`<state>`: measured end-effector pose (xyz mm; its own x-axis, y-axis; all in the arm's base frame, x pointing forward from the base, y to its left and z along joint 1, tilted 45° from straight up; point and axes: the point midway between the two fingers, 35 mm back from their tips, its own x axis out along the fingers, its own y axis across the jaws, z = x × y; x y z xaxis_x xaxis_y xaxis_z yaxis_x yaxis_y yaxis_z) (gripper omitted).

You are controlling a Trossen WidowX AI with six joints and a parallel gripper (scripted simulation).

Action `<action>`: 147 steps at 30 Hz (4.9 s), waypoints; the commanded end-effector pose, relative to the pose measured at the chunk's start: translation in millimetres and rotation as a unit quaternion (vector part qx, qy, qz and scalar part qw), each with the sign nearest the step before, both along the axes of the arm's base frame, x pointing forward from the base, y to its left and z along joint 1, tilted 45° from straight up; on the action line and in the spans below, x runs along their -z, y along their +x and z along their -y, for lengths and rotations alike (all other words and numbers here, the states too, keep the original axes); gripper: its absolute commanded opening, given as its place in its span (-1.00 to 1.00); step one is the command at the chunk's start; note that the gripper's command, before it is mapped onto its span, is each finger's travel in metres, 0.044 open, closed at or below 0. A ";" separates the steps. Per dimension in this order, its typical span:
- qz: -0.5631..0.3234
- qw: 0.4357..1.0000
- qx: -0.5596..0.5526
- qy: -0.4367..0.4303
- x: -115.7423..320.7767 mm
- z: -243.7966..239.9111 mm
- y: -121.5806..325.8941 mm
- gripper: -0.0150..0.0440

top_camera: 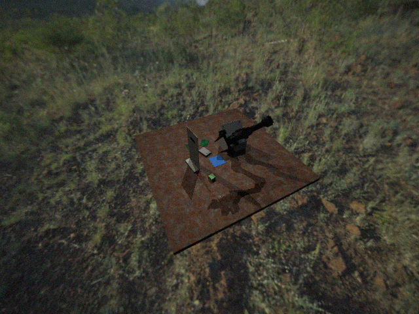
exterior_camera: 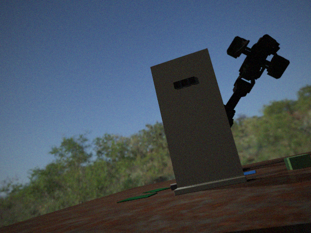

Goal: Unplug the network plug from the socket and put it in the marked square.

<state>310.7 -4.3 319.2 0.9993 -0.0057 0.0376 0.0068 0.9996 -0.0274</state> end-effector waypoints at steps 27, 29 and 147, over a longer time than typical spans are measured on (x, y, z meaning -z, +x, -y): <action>-0.088 0.958 0.070 -0.264 153.6 90.1 -13.1 0.04; -0.096 0.952 0.074 -0.282 164.2 95.1 -19.3 0.04; -0.115 0.919 0.108 -0.361 199.1 116.3 53.2 -0.49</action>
<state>367.8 -120.9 120.4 0.9602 -0.2608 -0.1003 0.1140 0.6934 -0.7114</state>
